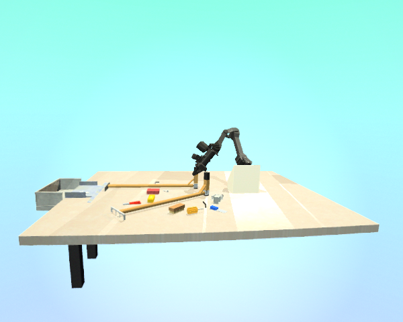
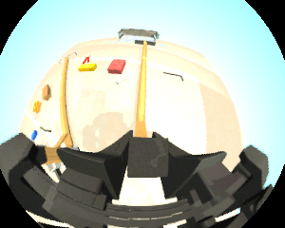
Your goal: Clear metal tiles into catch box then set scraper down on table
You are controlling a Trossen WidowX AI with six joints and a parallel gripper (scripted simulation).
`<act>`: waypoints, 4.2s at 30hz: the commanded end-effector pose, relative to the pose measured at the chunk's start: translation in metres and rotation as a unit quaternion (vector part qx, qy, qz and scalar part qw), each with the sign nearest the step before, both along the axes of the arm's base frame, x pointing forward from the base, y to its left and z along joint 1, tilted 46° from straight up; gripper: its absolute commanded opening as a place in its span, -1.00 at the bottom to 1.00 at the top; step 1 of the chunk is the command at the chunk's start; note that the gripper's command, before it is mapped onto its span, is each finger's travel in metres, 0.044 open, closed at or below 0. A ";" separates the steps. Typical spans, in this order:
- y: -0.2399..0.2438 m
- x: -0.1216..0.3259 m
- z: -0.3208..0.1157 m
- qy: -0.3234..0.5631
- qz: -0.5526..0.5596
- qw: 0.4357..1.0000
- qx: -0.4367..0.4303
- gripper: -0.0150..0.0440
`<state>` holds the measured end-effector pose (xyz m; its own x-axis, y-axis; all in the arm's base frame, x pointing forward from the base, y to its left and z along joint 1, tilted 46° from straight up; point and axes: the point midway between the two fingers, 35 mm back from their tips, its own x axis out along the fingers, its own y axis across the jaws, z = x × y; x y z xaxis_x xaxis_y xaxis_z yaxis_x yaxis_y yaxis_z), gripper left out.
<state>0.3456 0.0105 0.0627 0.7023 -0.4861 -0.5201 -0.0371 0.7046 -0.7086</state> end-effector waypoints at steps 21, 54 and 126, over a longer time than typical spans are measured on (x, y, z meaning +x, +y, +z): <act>0.013 -0.001 -0.010 0.002 -0.001 1.000 0.002 -0.49; 0.044 -0.007 -0.041 0.005 -0.001 1.000 0.005 -0.49; 0.086 0.039 -0.073 0.010 0.009 1.000 0.003 -0.49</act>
<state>0.3760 0.0935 -0.0117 0.6961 -0.4801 -0.5338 -0.0551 0.7056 -0.7064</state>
